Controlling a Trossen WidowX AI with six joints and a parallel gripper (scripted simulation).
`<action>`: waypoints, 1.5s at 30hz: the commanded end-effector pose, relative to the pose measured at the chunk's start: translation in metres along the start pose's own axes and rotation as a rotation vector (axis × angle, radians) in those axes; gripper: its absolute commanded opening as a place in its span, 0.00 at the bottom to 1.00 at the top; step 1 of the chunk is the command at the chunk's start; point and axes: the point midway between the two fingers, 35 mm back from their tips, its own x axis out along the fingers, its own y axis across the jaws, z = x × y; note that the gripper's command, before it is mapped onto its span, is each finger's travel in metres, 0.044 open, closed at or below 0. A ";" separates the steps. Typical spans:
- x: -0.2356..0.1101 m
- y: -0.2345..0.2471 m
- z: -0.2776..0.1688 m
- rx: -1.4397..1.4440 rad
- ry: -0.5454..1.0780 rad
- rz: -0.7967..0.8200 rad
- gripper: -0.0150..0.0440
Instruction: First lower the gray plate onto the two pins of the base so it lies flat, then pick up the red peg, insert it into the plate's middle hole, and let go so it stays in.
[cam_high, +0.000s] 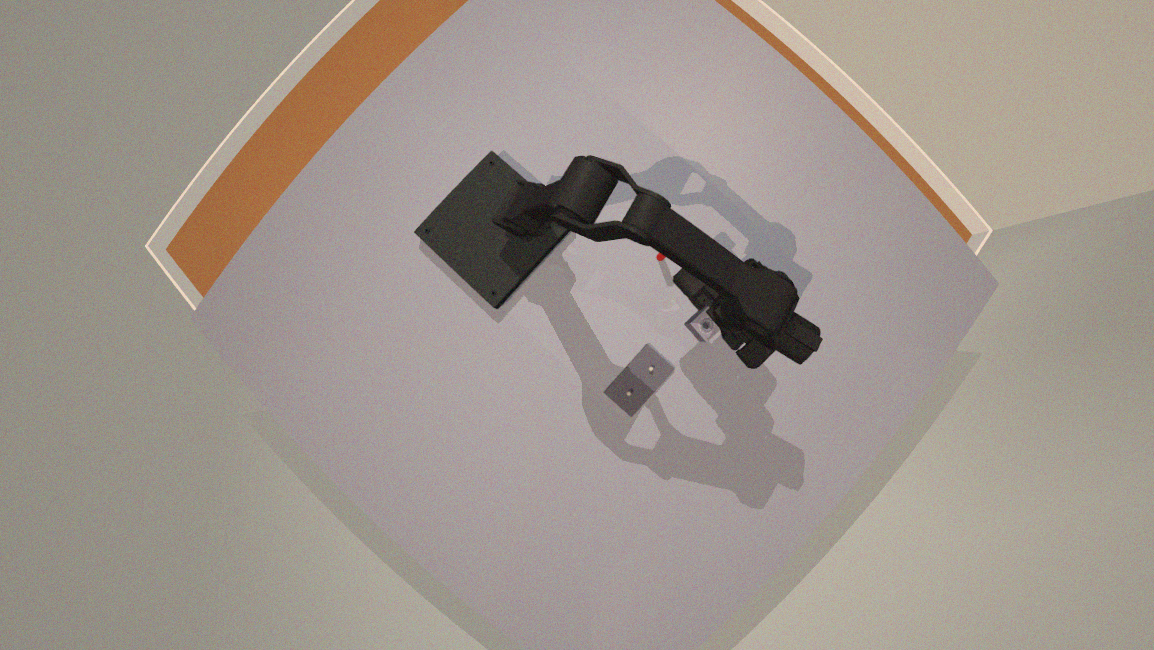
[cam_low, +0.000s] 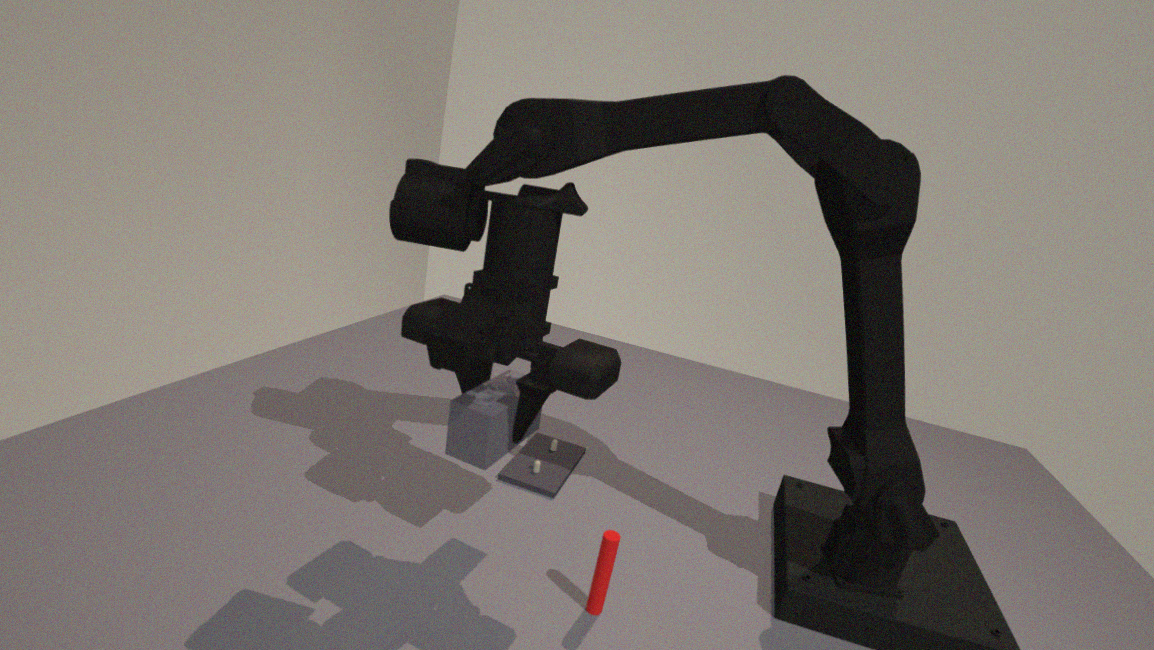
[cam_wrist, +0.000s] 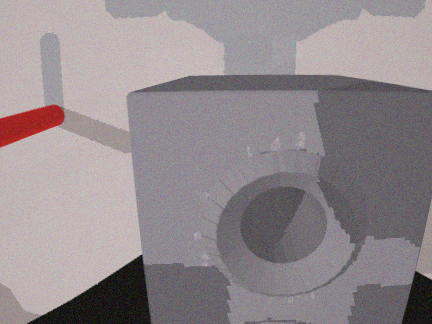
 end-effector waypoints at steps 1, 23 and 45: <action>-0.017 0.001 -0.001 -0.008 0.002 -0.007 0.25; -0.002 -0.012 -0.045 -0.036 0.007 -0.007 0.25; 0.029 -0.019 -0.110 -0.073 0.013 -0.007 0.25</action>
